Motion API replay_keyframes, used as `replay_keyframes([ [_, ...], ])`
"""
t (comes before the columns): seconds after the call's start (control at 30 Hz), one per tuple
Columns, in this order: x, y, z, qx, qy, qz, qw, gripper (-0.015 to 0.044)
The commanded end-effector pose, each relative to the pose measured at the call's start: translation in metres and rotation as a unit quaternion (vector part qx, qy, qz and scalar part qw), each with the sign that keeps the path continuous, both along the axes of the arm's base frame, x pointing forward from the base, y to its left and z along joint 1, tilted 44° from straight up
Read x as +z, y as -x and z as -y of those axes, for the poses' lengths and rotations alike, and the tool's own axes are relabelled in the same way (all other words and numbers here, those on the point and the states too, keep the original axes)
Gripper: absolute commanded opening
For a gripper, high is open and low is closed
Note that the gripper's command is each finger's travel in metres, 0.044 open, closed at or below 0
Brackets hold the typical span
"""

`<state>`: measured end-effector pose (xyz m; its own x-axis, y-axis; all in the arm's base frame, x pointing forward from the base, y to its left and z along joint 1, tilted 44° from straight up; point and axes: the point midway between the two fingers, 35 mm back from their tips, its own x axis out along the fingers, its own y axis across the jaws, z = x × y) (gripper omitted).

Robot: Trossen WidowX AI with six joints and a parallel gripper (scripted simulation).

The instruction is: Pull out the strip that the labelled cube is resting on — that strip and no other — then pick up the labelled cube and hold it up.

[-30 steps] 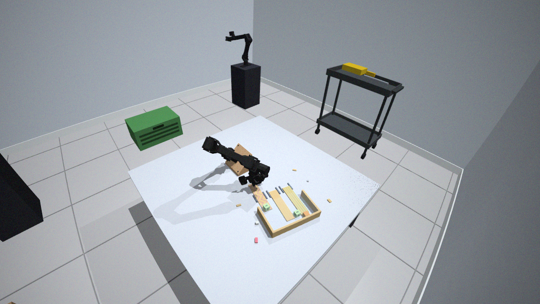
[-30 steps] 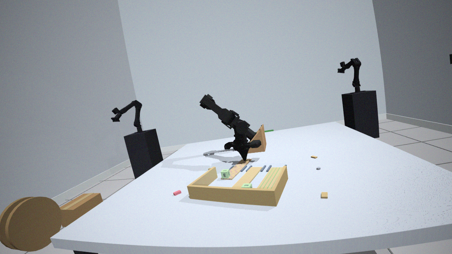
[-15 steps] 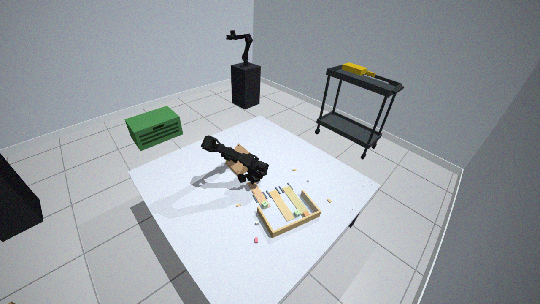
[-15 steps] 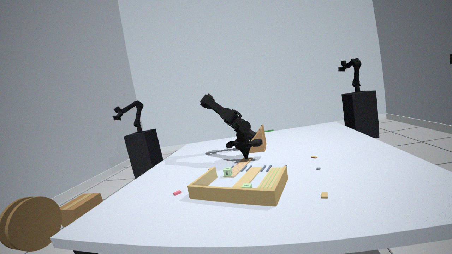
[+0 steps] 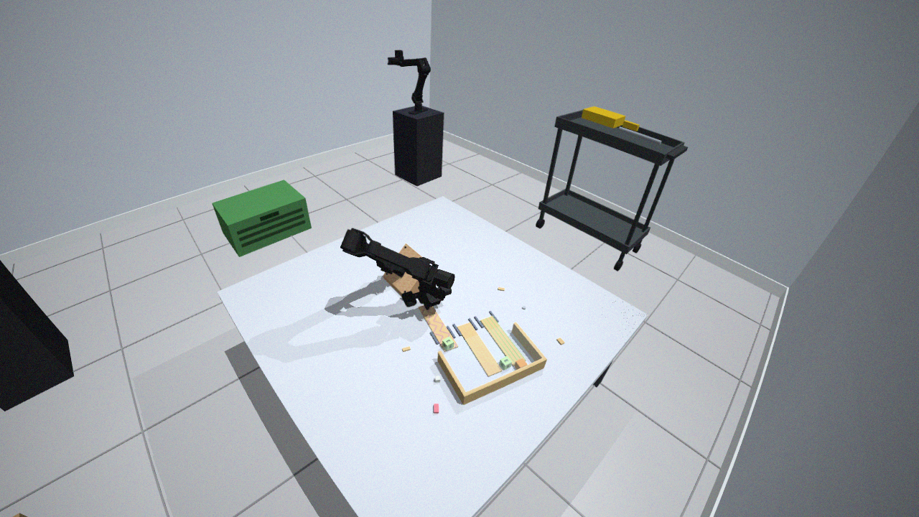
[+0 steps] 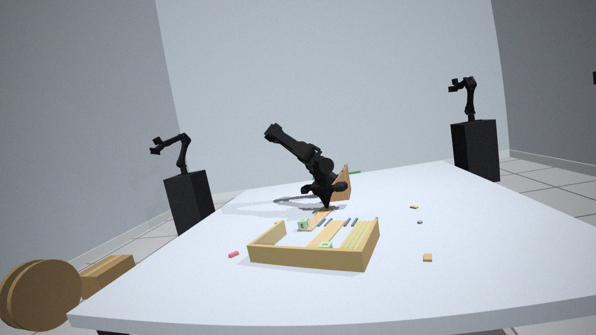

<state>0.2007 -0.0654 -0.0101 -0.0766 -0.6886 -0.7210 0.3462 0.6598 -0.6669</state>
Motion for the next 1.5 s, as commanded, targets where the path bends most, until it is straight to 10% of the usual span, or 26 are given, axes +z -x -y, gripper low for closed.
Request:
replay_keyframes([
  [0.0, -0.004, 0.014, -0.001, -0.007, -0.003, -0.009, 1.000, 0.0000],
  [0.7, 0.028, 0.005, -0.032, -0.007, -0.004, -0.009, 1.000, 0.0000],
  [1.27, 0.041, -0.049, -0.014, 0.057, -0.011, -0.068, 0.996, 0.0440],
  [1.47, 0.047, -0.067, -0.009, 0.057, -0.010, -0.067, 0.996, 0.0440],
])
